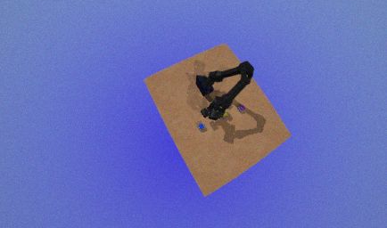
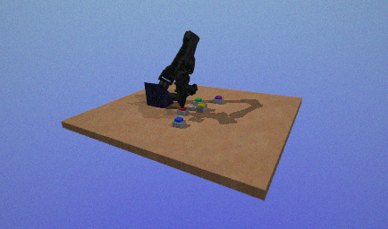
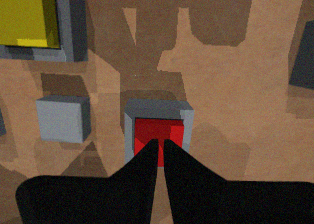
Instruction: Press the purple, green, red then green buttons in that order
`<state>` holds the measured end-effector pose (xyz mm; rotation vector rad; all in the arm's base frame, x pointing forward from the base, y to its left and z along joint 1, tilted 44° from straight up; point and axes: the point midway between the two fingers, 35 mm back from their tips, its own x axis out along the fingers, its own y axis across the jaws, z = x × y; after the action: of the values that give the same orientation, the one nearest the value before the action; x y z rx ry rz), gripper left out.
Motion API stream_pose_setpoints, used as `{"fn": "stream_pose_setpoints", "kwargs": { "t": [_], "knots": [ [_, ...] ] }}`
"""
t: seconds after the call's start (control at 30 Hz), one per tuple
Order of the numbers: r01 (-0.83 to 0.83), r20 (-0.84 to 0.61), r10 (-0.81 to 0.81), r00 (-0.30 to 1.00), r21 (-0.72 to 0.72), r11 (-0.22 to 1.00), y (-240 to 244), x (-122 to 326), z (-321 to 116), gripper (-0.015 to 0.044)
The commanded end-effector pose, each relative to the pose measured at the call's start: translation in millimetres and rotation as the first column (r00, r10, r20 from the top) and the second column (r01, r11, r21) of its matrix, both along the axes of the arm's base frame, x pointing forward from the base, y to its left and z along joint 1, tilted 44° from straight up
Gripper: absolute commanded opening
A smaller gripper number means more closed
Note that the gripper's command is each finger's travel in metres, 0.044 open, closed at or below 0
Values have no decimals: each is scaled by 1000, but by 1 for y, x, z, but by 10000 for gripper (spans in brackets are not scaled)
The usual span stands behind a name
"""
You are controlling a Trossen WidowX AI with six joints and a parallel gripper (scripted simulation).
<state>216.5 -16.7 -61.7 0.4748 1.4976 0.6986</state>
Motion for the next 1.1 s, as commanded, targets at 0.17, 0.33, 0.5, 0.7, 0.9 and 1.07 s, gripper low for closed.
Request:
{"fn": "stream_pose_setpoints", "kwargs": {
  "t": [0.17, 0.33, 0.5, 0.7, 0.9, 1.07],
  "knots": [
    [3, -8, -3, 1000, 8, 1000, 5, -2, -4, 20],
    [3, -8, -3, 1000, 8, 1000, 5, -2, -4, 20],
    [3, -8, -3, 1000, 8, 1000, 5, -2, -4, 20],
    [3, -8, -2, 1000, 6, 1000, -18, 1, 19, 20],
    [3, -9, -3, 1000, 5, 1000, -27, 2, 28, 20],
    [3, -10, -3, 1000, 4, 1000, -62, 4, 66, 20]
  ]
}}
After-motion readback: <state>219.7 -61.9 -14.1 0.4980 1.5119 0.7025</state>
